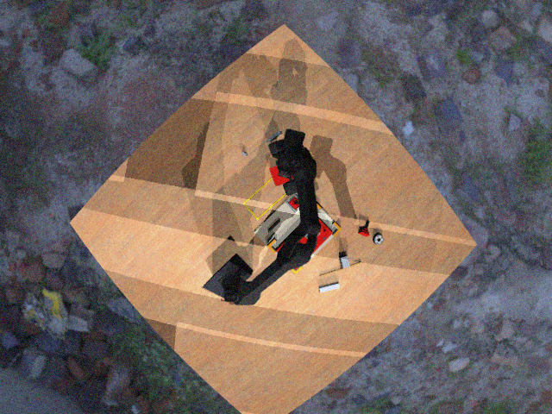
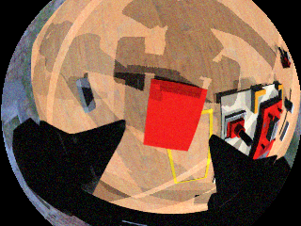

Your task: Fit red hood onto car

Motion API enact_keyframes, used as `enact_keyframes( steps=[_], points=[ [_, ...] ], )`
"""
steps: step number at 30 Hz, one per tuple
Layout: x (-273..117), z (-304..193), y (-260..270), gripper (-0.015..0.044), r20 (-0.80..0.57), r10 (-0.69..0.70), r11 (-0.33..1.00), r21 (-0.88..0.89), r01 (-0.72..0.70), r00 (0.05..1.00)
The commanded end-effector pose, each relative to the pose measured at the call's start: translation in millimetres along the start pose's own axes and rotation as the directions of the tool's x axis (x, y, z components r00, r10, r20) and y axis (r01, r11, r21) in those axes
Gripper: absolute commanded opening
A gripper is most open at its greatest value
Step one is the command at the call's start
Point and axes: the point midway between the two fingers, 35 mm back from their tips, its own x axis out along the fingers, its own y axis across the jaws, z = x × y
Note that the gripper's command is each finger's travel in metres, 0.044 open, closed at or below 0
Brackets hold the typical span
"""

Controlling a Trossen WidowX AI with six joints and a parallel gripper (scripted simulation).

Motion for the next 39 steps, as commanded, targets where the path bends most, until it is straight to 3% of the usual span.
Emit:
enact_keyframes(
  steps=[1,39],
  points=[
    [5.9,-0.8,-2.0,0.0440,-0.001,-0.008,1.000,-0.006,0.008,1.000],
    [34.7,-4.0,-5.7,0.0440,0.000,-0.010,1.000,-0.006,0.010,1.000]
  ],
)
